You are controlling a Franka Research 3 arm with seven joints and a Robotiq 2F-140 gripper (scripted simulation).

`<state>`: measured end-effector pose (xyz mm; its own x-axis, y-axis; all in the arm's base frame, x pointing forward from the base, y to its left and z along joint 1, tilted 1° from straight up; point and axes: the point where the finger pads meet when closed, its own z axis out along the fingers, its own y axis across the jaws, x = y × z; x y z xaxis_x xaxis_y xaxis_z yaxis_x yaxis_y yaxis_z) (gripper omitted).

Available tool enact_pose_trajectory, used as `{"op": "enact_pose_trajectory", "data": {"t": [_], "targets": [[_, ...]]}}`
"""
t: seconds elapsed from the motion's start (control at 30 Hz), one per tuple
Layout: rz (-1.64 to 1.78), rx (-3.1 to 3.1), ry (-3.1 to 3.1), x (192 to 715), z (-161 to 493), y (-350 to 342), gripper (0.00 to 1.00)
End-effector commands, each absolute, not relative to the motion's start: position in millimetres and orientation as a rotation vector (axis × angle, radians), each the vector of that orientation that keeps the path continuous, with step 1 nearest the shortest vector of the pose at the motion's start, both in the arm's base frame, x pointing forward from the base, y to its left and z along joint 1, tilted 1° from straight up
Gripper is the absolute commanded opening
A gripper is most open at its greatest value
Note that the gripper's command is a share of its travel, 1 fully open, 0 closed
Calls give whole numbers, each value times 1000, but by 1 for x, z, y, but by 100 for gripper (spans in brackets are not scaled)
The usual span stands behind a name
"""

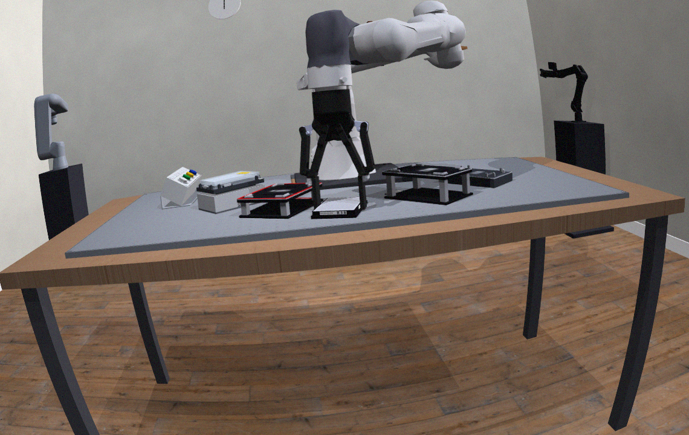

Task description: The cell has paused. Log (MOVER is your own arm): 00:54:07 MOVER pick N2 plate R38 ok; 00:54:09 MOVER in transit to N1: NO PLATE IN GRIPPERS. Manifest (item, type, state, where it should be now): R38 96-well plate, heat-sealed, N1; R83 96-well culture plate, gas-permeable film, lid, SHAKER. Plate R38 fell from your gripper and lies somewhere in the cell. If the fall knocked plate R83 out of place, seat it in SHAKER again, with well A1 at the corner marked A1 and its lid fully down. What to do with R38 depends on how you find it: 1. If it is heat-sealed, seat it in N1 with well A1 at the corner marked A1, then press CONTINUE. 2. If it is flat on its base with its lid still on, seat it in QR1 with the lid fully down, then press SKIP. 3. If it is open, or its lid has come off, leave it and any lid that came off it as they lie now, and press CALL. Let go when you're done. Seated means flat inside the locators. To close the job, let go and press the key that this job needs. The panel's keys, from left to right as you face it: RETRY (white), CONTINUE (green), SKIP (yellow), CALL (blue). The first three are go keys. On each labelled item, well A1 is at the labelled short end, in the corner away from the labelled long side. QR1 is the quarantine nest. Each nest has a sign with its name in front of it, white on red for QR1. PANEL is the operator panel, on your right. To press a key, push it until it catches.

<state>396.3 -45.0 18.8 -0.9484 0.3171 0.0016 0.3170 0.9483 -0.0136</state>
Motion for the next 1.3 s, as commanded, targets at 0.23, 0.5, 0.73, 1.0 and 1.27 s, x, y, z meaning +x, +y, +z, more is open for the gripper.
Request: {"op": "enact_pose_trajectory", "data": {"t": [0.23,0.5,0.73,1.0,1.27], "targets": [[23,-501,-3098,396,20,-46,10],[23,-501,-3098,396,23,-46,10],[23,-501,-3098,396,26,-46,10],[23,-501,-3098,396,31,-46,10],[23,-501,-3098,396,35,-46,10]]}}
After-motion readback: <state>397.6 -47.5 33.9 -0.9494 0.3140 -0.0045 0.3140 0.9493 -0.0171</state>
